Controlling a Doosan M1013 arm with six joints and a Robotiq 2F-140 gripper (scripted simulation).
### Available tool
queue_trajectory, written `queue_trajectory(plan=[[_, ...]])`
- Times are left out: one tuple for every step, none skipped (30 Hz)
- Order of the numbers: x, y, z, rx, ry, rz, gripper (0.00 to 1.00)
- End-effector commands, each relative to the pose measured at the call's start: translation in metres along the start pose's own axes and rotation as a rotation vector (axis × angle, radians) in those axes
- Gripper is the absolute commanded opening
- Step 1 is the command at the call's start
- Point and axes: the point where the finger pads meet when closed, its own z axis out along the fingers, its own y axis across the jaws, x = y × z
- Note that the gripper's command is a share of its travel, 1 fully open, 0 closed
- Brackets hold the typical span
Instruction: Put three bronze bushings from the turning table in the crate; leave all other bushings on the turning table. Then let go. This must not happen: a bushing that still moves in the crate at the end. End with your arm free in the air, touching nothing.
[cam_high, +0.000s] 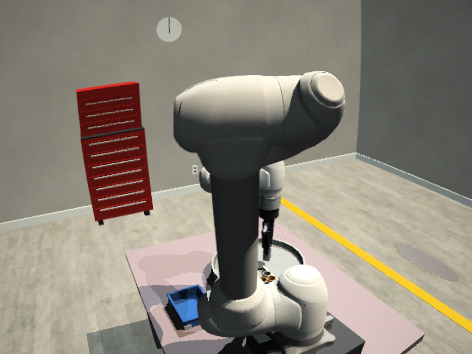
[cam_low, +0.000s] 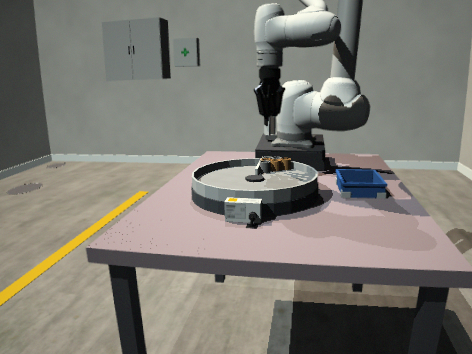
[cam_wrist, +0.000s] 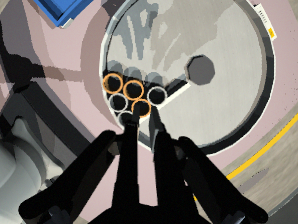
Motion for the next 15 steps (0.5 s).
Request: queue_trajectory(plan=[[0.0,0.0,0.0,0.0,0.0,0.0,0.1],[0.0,0.0,0.0,0.0,0.0,0.0,0.1],[0.0,0.0,0.0,0.0,0.0,0.0,0.1],[0.0,0.0,0.0,0.0,0.0,0.0,0.1],[0.0,0.0,0.0,0.0,0.0,0.0,0.1],[0.0,0.0,0.0,0.0,0.0,0.0,0.1],[0.0,0.0,0.0,0.0,0.0,0.0,0.1],[0.0,0.0,0.0,0.0,0.0,0.0,0.1],[0.0,0.0,0.0,0.0,0.0,0.0,0.1],[0.0,0.0,0.0,0.0,0.0,0.0,0.1],[0.0,-0.0001,0.0,0.0,0.0,-0.001,0.28],[0.0002,-0.0004,0.0004,0.0,0.0,-0.005,0.28],[0.0005,-0.0013,0.0013,0.0,0.0,-0.016,0.28],[0.0012,-0.0029,0.0029,0.0,0.0,-0.035,0.28],[0.0021,-0.0053,0.0053,0.0,0.0,-0.063,0.28]])
